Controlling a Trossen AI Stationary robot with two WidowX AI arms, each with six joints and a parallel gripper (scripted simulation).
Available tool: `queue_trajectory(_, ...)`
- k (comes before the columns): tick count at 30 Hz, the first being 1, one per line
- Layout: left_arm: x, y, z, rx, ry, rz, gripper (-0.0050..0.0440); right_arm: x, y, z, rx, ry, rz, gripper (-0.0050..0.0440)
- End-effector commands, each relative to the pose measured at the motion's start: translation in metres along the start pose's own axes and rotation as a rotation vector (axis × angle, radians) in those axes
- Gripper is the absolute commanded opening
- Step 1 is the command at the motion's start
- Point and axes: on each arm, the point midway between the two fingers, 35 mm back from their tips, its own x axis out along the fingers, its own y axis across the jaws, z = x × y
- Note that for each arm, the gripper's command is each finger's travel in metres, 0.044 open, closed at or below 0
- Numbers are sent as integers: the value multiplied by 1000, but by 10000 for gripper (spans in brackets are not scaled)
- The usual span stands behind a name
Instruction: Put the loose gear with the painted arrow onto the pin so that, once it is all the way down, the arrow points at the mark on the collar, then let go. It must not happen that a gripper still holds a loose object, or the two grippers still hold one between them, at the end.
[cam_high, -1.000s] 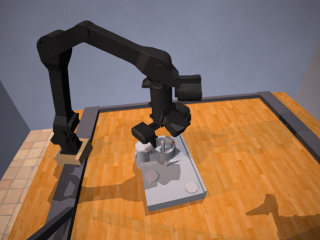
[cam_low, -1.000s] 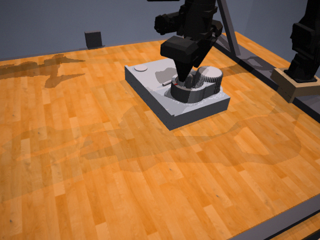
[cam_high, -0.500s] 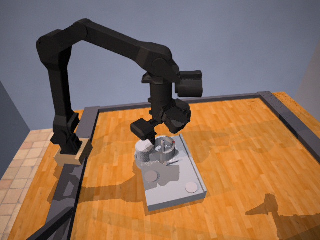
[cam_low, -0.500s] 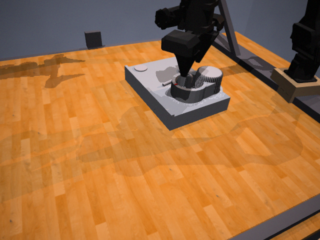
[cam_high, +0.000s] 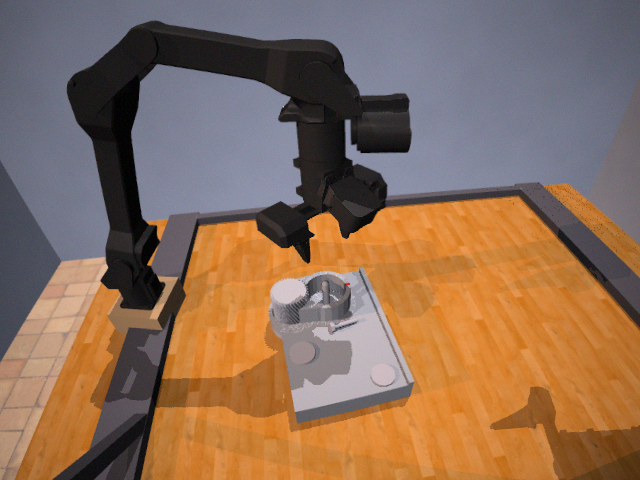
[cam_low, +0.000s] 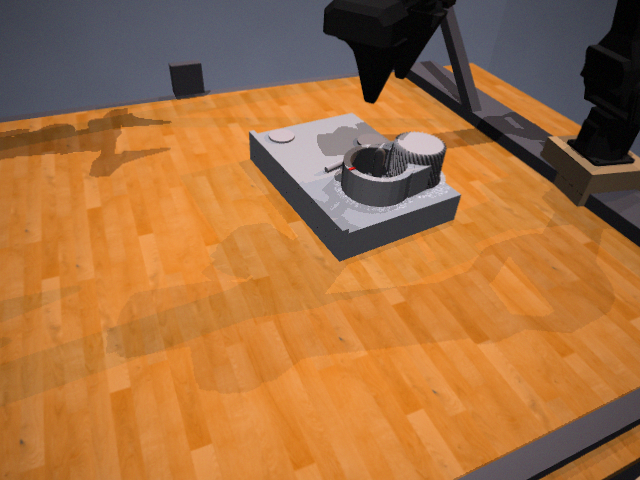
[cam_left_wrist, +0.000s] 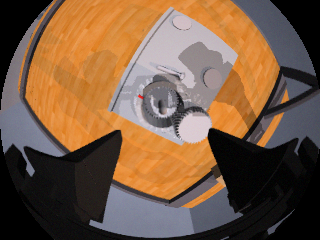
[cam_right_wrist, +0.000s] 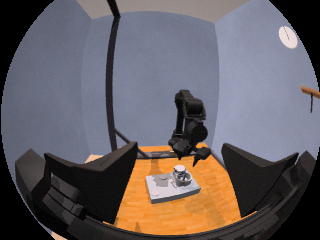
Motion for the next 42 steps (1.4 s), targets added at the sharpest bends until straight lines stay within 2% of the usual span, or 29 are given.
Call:
queue_trajectory(1,-31,2,2,1,-33,38,370,-1,0,9,0,-23,0,400)
queue_trajectory(2,-24,1,1,1,-30,34,370,-1,0,9,0,-23,0,400)
queue_trajectory(11,-21,0,0,1,-30,34,370,-1,0,9,0,-23,0,400)
queue_trajectory(14,-24,1,2,-33,-81,82,370,-1,0,9,0,-23,0,400)
queue_trajectory(19,-36,8,12,-130,-236,212,370,-1,0,9,0,-23,0,400)
queue_trajectory(21,-36,8,12,-130,-236,212,370,-1,0,9,0,-23,0,400)
queue_trajectory(32,-74,16,26,-309,-596,426,370,-1,0,9,0,-23,0,400)
queue_trajectory(36,-92,15,27,-367,-740,485,370,-1,0,9,0,-23,0,400)
queue_trajectory(38,-92,15,27,-367,-740,485,370,-1,0,9,0,-23,0,400)
queue_trajectory(42,-110,11,26,-421,-890,533,370,-1,0,9,0,-23,0,400)
